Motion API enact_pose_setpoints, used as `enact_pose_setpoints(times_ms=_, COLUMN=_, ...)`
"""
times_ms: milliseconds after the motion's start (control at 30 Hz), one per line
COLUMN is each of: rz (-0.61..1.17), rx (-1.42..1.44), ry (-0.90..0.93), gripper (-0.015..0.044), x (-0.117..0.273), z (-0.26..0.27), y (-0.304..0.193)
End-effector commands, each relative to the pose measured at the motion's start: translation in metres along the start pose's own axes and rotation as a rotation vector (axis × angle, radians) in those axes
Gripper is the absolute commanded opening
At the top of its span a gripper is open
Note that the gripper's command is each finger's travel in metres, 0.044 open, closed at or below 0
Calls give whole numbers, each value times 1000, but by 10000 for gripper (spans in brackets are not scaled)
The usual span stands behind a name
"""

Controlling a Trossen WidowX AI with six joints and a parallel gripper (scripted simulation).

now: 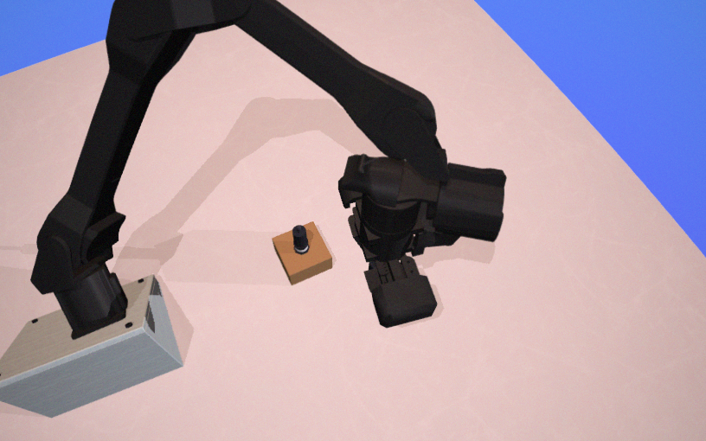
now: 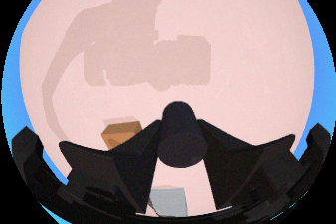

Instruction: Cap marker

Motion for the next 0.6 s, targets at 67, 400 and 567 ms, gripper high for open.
enact_pose_setpoints(times_ms=67, rz=2, rx=3, ry=-4, gripper=0, x=10, z=11, y=-14)
enact_pose_setpoints(times_ms=400, rz=3, rx=2, ry=-4, gripper=0, x=22, z=28, y=-36)
enact_pose_setpoints(times_ms=567, rz=4, rx=1, ry=-4, gripper=0, x=27, z=36, y=-48)
Point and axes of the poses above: the point midway between the two fingers, 35 mm back from their tips, its own x axis back along the fingers, its own z axis across the jaws, y = z × x, the point moved 2 cm from there along x, back along the fingers, and after that the axes turned 13 degrees about -x, right-handed, at the moved point
